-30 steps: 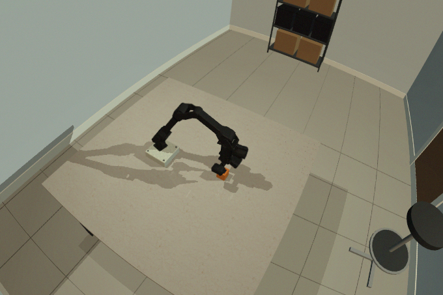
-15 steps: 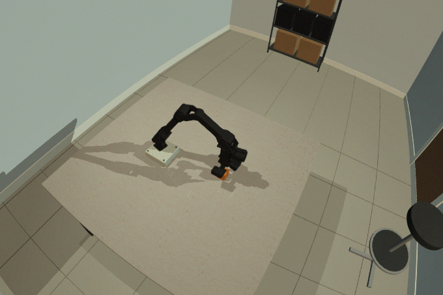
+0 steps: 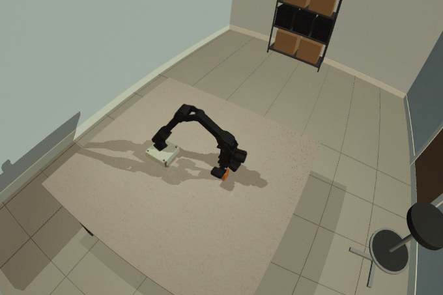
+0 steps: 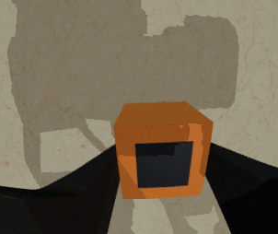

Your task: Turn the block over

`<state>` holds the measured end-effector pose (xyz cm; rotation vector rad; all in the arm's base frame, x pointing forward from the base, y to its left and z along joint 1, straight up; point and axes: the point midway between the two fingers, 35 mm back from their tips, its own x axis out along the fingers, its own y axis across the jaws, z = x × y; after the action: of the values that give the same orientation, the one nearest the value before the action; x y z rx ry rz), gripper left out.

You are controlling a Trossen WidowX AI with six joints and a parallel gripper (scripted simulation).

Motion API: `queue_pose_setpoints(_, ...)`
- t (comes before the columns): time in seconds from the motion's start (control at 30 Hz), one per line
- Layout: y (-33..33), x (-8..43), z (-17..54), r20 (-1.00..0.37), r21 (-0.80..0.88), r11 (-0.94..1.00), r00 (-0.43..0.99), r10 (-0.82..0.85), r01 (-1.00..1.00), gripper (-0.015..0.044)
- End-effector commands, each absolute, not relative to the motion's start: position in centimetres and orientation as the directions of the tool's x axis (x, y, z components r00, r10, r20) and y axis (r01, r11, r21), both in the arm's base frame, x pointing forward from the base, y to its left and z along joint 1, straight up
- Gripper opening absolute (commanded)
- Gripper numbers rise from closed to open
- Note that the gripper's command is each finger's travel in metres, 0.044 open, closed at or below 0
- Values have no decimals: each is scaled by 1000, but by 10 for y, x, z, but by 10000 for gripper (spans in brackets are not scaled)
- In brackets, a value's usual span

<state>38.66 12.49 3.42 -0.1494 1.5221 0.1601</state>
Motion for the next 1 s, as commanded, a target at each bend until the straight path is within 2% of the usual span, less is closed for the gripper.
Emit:
queue_pose_setpoints(0.0,125,385,31,-999,5,980,33,12,-198,184)
queue_pose_setpoints(0.5,125,385,31,-999,5,980,33,12,-198,84)
queue_pose_setpoints(0.6,125,385,42,-999,5,980,33,12,-198,5)
queue_pose_setpoints(0.97,125,385,61,-999,5,980,43,14,-198,0)
